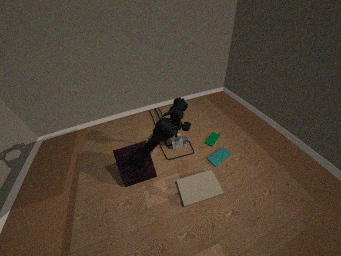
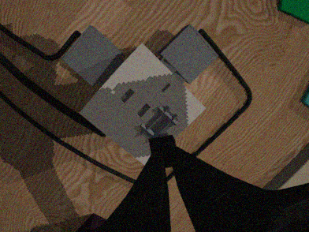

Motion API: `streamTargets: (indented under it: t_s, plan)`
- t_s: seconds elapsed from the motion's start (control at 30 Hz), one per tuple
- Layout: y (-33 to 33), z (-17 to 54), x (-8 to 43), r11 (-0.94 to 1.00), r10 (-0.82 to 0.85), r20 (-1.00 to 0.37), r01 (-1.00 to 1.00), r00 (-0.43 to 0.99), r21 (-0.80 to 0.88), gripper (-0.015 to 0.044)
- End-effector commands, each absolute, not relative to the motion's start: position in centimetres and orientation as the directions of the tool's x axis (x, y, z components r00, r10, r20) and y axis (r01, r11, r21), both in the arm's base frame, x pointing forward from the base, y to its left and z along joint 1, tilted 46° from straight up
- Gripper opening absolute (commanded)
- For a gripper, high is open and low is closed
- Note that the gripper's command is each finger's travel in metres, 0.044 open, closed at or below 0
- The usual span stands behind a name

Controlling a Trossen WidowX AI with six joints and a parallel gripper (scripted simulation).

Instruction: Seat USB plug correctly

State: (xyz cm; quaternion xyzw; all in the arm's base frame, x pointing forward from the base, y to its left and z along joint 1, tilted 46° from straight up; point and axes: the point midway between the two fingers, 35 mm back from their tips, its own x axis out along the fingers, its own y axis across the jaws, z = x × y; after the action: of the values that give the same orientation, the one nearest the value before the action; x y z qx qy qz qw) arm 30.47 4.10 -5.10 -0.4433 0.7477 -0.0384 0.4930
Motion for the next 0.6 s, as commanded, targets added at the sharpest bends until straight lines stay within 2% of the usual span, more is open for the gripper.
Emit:
streamTargets:
  t_s: [0.0,0.57]
  plan:
    - [4.05,-5.12,30.38,0.643,-0.701,-0.702,-0.536,-0.123,-0.548,0.0]
    - [4.05,-5.12,30.38,0.713,-0.701,-0.702,-0.124,-0.123,-0.69,0.0]
